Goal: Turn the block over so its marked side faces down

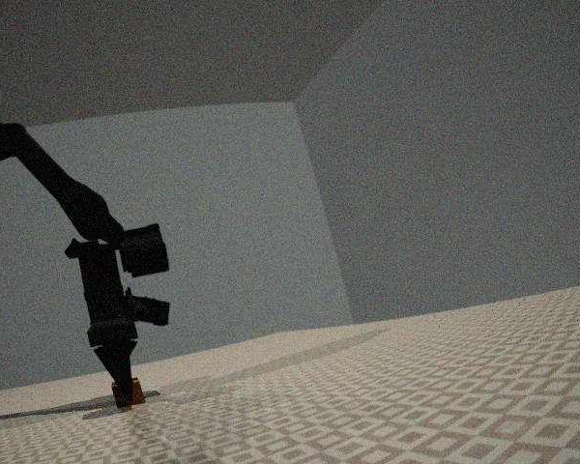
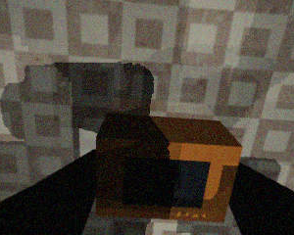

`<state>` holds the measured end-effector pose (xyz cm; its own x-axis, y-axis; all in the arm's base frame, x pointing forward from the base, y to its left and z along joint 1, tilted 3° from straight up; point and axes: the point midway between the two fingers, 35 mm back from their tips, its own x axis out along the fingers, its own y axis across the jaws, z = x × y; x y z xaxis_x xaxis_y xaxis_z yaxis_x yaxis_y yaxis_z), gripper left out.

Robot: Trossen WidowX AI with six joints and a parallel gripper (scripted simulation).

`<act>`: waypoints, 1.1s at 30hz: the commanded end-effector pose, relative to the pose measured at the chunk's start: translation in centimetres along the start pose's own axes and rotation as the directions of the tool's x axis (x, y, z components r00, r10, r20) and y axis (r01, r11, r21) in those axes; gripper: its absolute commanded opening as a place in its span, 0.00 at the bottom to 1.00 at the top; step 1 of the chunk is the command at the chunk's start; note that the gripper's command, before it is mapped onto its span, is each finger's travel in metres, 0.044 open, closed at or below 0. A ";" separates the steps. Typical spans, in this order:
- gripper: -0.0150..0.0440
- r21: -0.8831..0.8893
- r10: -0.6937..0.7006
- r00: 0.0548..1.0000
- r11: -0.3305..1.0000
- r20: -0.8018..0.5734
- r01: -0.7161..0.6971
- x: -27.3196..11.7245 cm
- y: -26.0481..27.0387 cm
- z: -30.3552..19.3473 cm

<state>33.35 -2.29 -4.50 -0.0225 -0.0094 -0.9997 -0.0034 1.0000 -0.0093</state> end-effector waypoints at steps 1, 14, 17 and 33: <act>0.62 -0.003 -0.002 1.000 1.000 -0.002 0.002 0.1 0.0 0.0; 0.41 -0.003 -0.002 1.000 1.000 -0.002 0.002 -0.3 0.0 0.0; 0.27 -0.003 -0.002 1.000 1.000 -0.002 0.002 -2.4 0.0 0.0; 0.25 0.002 0.001 0.989 1.000 0.150 -0.001 -2.0 0.0 0.2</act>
<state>33.40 -2.36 -2.62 0.0729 -0.0135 -0.9972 0.0005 0.9999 -0.0134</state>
